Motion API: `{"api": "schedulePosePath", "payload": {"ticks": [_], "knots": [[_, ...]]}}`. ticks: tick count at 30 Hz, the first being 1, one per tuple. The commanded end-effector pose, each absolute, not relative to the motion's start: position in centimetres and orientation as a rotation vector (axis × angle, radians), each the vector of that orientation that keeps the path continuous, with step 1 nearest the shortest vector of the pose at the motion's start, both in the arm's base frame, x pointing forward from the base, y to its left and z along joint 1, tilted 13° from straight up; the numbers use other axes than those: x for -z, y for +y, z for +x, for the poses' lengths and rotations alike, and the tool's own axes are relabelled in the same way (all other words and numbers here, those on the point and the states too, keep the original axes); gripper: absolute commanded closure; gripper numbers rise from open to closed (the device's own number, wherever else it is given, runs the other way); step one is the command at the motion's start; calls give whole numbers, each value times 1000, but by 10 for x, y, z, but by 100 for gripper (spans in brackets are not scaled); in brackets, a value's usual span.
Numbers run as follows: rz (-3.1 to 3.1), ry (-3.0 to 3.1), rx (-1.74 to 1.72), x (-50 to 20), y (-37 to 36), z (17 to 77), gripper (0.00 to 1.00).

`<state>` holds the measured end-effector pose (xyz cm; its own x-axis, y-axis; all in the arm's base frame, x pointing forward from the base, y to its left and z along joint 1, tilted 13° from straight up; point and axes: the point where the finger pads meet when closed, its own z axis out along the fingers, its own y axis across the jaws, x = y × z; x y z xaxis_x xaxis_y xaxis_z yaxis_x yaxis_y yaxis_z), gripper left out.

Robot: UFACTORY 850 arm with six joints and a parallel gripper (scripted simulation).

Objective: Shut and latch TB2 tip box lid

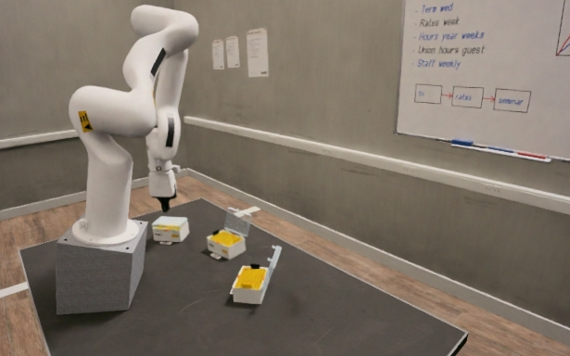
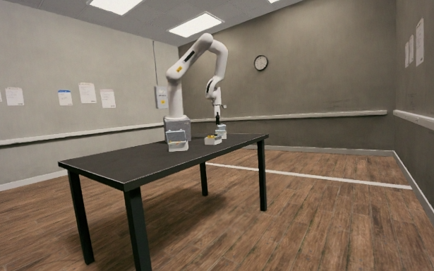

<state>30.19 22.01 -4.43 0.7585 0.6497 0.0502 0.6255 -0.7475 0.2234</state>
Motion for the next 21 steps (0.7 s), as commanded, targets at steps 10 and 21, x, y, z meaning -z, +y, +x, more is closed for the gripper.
{"api": "schedulePosePath", "payload": {"ticks": [10,21], "knots": [[2770,1015,-202,58,210,295,100],[2770,1015,-202,59,210,296,100]]}}
